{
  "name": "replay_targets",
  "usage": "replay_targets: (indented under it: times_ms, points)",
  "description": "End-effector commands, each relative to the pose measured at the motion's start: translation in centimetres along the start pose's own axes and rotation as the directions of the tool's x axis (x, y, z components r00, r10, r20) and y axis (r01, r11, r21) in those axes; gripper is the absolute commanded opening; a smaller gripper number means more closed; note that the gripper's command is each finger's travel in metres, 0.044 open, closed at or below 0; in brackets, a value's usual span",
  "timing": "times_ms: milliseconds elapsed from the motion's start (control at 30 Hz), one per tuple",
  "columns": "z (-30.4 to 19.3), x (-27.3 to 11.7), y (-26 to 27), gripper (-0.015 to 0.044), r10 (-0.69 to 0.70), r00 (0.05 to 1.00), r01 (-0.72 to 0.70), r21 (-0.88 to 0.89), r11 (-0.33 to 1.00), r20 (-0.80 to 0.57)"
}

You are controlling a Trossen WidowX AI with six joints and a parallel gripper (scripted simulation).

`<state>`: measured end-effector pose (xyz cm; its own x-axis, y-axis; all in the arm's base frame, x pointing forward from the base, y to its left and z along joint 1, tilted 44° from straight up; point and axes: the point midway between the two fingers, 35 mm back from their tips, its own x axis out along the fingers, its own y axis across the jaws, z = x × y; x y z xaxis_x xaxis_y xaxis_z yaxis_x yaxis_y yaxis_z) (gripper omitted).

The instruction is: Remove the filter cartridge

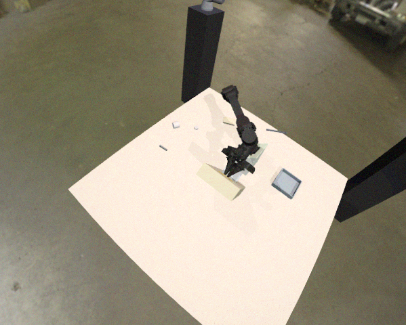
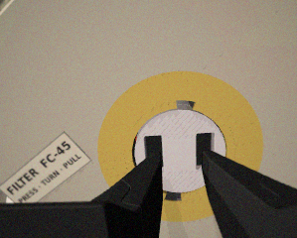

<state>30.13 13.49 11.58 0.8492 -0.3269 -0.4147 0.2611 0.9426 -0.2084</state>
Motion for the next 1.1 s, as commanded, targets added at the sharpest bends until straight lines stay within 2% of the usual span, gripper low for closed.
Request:
replay_targets:
  times_ms: [0, 1067]
  points:
    - [-0.08, 0.01, 0.06, 0.0093, 0.004, 1.000, -0.004, -0.006, 1.000, -0.003]
    - [0.14, 0.31, 0.15, 0.0093, 0.003, 1.000, -0.004, -0.006, 1.000, -0.002]
